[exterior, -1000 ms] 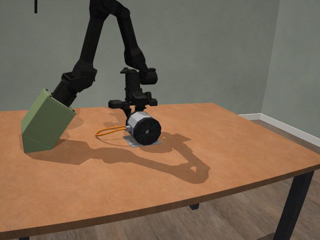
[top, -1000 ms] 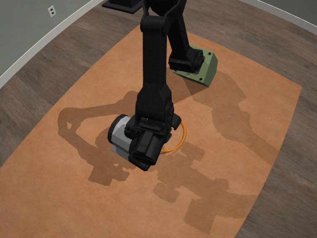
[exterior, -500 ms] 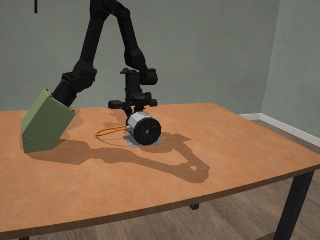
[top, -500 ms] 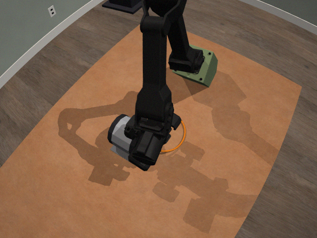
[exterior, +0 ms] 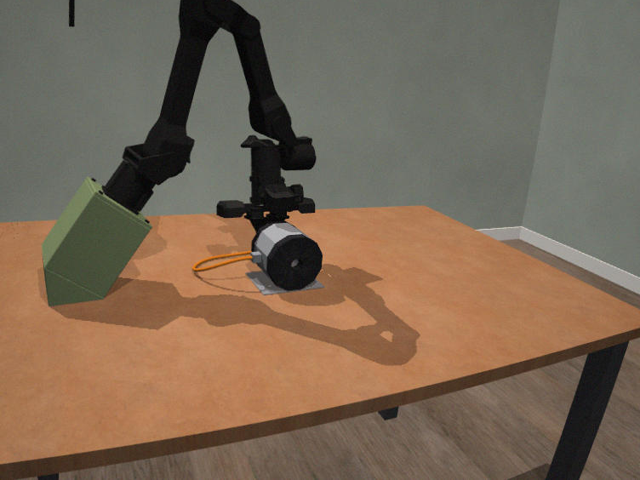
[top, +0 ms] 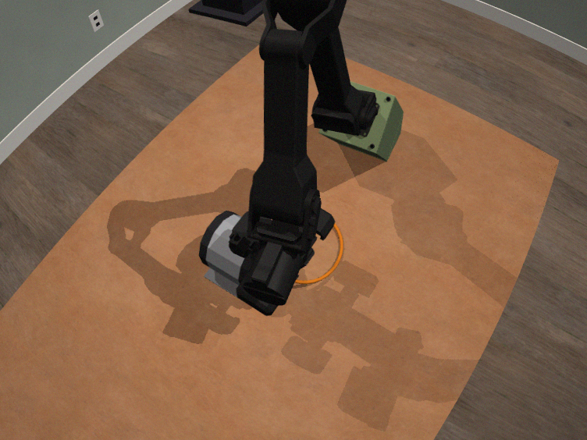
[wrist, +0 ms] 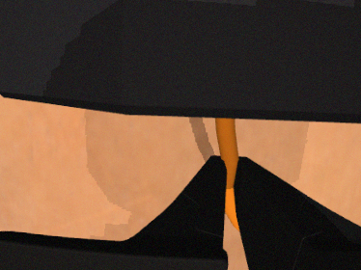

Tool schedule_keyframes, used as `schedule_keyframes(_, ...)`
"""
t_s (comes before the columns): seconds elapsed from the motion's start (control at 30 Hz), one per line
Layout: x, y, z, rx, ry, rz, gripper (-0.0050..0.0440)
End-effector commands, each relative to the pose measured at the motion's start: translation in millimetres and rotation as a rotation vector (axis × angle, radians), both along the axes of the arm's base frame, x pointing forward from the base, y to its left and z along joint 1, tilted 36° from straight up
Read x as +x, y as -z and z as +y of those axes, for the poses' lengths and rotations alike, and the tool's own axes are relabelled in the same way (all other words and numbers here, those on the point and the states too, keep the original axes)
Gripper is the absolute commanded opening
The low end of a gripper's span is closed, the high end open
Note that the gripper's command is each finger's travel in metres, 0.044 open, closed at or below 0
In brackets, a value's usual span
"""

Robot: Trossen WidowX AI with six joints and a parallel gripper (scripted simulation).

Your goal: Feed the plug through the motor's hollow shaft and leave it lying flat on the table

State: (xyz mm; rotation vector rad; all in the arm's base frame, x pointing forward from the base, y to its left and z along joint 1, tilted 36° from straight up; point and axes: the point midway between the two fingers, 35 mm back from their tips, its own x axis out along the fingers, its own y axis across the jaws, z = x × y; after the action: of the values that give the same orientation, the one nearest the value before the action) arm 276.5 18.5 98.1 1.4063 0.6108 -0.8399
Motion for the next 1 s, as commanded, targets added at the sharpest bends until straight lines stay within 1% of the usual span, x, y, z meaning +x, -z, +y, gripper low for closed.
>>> schedule_keyframes(0.0,0.1,-2.7,-4.2,0.004,-0.003,0.002,0.0000)
schedule_keyframes(0.23,-0.1,-4.1,-7.5,0.005,-0.004,0.005,0.0000)
schedule_keyframes(0.3,-0.3,-2.5,-7.3,0.001,0.000,0.007,0.0048)
schedule_keyframes(0.37,-0.3,-2.5,-7.3,0.001,0.000,0.007,0.0048)
schedule_keyframes(0.43,-0.3,-2.5,-7.3,0.001,0.000,0.007,0.0096)
schedule_keyframes(0.47,-0.3,-2.5,-7.3,0.001,0.000,0.007,0.0100)
schedule_keyframes(0.57,-1.0,-4.4,-5.9,0.001,0.000,0.007,0.0100)
schedule_keyframes(0.67,-10.5,-24.6,7.4,0.005,-0.004,0.005,0.0100)
schedule_keyframes(0.7,-11.6,-26.5,8.6,0.005,-0.004,0.005,0.0100)
schedule_keyframes(0.97,-11.2,-23.9,8.5,0.007,-0.008,0.011,0.0100)
